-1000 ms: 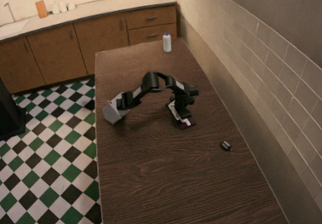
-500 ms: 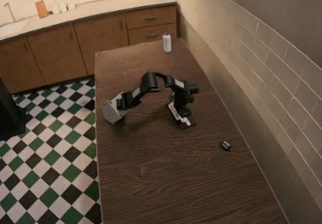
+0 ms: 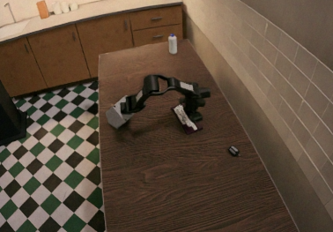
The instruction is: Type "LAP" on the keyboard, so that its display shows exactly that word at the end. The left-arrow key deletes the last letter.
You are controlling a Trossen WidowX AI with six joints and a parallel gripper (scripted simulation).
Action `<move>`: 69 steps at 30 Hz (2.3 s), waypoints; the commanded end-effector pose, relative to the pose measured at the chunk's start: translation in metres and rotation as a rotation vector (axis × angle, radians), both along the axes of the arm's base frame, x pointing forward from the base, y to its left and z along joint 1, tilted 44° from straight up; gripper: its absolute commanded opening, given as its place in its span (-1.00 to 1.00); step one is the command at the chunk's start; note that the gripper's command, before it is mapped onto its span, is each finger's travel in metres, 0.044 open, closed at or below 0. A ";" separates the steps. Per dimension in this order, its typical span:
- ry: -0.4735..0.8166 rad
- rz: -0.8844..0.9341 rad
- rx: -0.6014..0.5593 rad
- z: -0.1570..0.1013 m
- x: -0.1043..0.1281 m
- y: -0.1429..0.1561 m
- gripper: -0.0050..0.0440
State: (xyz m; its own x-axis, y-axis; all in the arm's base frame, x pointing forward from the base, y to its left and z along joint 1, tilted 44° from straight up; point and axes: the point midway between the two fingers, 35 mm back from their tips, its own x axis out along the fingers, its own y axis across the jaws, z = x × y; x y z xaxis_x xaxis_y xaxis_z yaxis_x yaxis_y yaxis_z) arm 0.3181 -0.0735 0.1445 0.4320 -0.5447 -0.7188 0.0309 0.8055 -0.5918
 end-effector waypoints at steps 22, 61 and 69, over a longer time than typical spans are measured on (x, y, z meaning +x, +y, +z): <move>-0.004 0.001 0.003 0.010 0.017 -0.046 -1.00; -0.007 -0.001 0.001 0.005 0.021 -0.051 -1.00; -0.006 -0.001 0.001 0.005 0.022 -0.051 -1.00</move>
